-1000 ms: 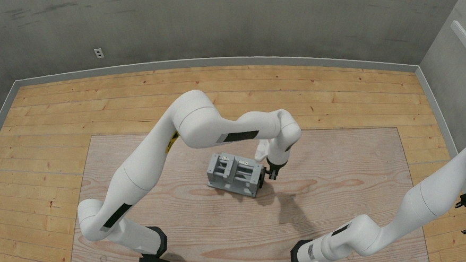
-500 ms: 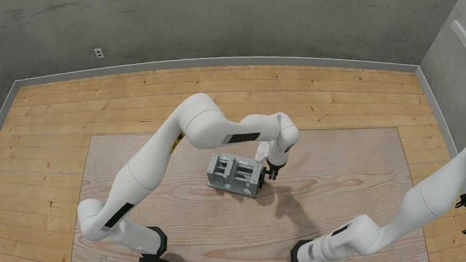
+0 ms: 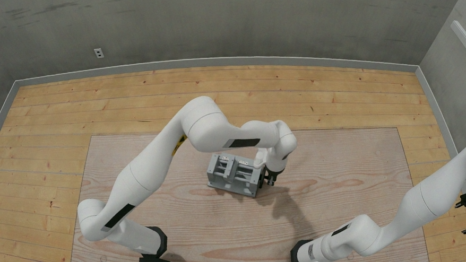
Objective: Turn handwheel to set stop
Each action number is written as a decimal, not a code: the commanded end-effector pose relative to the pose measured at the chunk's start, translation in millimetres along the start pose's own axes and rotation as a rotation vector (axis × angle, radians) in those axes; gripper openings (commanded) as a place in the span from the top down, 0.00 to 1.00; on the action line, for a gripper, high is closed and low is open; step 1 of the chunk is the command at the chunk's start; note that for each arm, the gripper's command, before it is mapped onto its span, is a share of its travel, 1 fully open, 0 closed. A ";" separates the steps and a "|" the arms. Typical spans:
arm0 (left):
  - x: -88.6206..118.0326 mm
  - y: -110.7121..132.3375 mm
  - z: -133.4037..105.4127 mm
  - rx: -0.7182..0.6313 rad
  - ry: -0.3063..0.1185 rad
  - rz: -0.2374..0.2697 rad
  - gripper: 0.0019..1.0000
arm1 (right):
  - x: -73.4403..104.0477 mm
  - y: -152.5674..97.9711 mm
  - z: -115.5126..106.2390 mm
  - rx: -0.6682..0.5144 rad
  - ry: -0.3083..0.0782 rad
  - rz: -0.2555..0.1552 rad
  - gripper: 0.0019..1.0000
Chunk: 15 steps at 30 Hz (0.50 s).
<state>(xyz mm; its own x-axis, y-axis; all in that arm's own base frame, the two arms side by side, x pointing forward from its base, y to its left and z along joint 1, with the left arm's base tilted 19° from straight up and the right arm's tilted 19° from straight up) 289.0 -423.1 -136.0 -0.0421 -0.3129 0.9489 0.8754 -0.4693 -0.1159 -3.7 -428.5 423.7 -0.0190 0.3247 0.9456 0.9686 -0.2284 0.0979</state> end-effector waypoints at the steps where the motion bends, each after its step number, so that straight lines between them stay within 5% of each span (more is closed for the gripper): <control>1: -0.7 -8.7 -3.3 0.006 -0.001 0.001 0.84 | 0.7 -1.2 0.1 0.012 0.004 0.005 0.00; 15: 4.4 -30.2 -7.4 0.005 0.002 0.005 0.84 | 0.7 -1.2 0.1 0.012 0.004 0.005 0.00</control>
<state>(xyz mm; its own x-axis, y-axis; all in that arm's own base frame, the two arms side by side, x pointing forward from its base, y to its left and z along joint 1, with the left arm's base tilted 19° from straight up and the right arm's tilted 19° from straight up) 264.1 -415.9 -136.5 -0.0383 -0.3181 0.9473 0.8748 -0.4689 -0.1221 -3.7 -428.5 423.7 -0.0190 0.3247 0.9456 0.9686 -0.2284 0.0979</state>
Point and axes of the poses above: on each arm, the point where the finger pads meet when closed, its own x axis back along the fingers, its own y axis across the jaws, z = x × y, the point moved 8 cm from there along x, back along the fingers, and after that the axes turned 13 degrees about -x, right-handed, at the moved point
